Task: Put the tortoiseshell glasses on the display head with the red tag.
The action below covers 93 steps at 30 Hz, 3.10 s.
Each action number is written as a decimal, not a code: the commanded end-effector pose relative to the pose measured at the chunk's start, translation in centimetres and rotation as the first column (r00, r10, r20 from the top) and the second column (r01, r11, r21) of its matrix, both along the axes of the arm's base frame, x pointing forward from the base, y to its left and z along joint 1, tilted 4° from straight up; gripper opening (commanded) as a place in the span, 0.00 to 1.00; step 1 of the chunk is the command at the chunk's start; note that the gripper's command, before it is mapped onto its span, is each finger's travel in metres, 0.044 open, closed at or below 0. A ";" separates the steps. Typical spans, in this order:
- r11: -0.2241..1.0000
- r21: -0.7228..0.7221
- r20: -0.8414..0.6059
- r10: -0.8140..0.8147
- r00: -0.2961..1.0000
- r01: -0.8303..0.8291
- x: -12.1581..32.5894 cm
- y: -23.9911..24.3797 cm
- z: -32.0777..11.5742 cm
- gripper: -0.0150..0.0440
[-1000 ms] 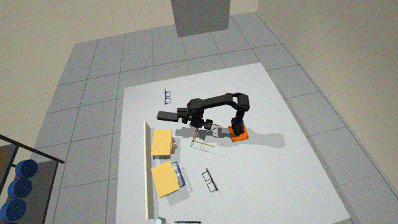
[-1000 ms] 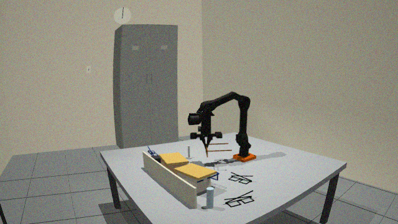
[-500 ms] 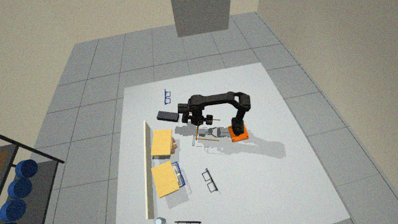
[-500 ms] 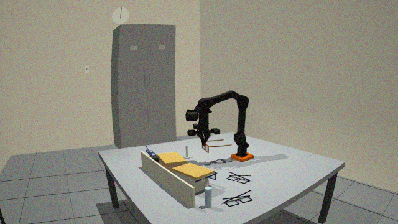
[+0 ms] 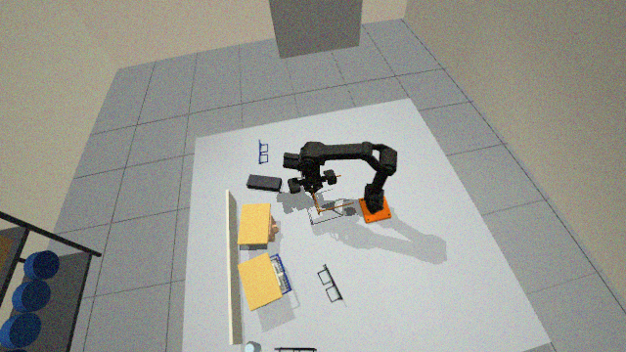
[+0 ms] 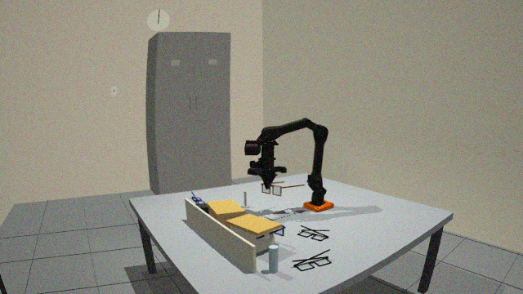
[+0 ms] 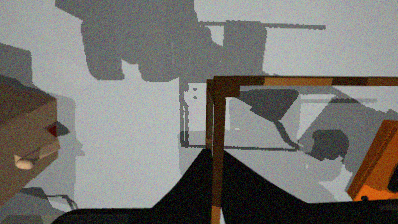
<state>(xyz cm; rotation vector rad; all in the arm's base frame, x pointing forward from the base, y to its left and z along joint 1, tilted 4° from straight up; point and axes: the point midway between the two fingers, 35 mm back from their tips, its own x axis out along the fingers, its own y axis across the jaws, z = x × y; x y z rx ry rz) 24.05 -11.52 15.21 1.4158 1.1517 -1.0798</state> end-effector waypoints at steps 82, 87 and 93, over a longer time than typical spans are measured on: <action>-0.681 -0.592 -0.482 0.728 -0.487 -0.431 -7.2 -5.7 4.4 0.25; -0.778 -0.533 -0.577 0.621 -0.531 -0.332 -7.6 -6.0 4.7 0.25; -0.875 -0.437 -0.677 0.473 -0.563 -0.210 -8.1 -6.3 5.1 0.25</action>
